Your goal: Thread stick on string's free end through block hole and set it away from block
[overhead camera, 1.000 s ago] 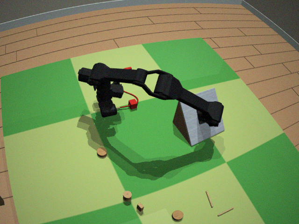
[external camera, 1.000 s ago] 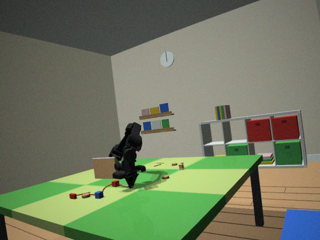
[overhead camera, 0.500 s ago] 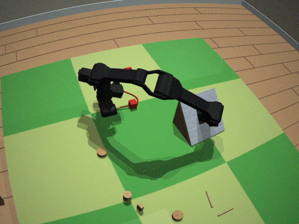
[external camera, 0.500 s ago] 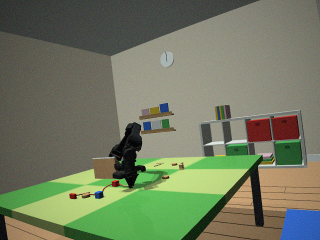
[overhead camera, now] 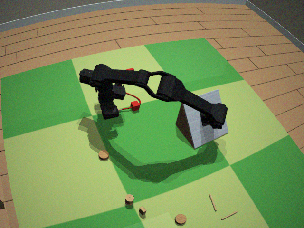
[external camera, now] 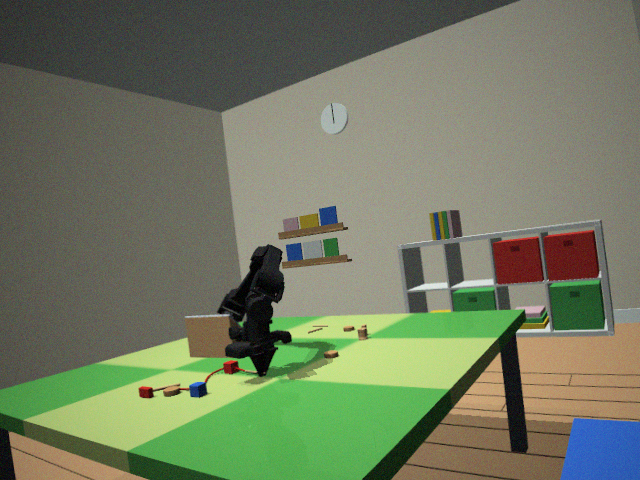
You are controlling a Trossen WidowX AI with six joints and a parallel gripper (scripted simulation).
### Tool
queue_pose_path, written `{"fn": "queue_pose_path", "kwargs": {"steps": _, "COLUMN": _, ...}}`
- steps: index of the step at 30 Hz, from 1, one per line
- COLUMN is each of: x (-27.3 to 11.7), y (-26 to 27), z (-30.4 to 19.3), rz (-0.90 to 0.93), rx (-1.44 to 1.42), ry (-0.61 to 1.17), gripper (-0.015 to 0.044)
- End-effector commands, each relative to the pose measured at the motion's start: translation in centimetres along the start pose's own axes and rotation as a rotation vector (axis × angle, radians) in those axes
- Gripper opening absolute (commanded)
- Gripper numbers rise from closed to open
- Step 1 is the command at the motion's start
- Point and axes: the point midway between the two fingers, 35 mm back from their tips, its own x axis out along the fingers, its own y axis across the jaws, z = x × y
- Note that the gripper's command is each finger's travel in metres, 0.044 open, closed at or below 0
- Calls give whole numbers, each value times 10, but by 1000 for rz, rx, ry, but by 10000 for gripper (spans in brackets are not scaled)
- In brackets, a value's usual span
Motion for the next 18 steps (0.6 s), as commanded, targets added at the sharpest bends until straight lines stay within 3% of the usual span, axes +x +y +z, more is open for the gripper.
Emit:
{"fn": "queue_pose_path", "kwargs": {"steps": 1, "x": 4, "y": -1, "z": -1, "rz": -2, "rx": -8, "ry": -1, "gripper": 0}}
{"fn": "queue_pose_path", "kwargs": {"steps": 4, "x": 4, "y": -1, "z": -1, "rz": -2, "rx": -8, "ry": -1, "gripper": 0}}
{"fn": "queue_pose_path", "kwargs": {"steps": 12, "x": -11, "y": 1, "z": 0, "rz": 2, "rx": 0, "ry": 0, "gripper": 210}}
{"fn": "queue_pose_path", "kwargs": {"steps": 16, "x": -70, "y": 3, "z": 4, "rz": 8, "rx": 1, "ry": 1, "gripper": 210}}
{"fn": "queue_pose_path", "kwargs": {"steps": 18, "x": -81, "y": 3, "z": 6, "rz": 9, "rx": 1, "ry": 1, "gripper": 210}}
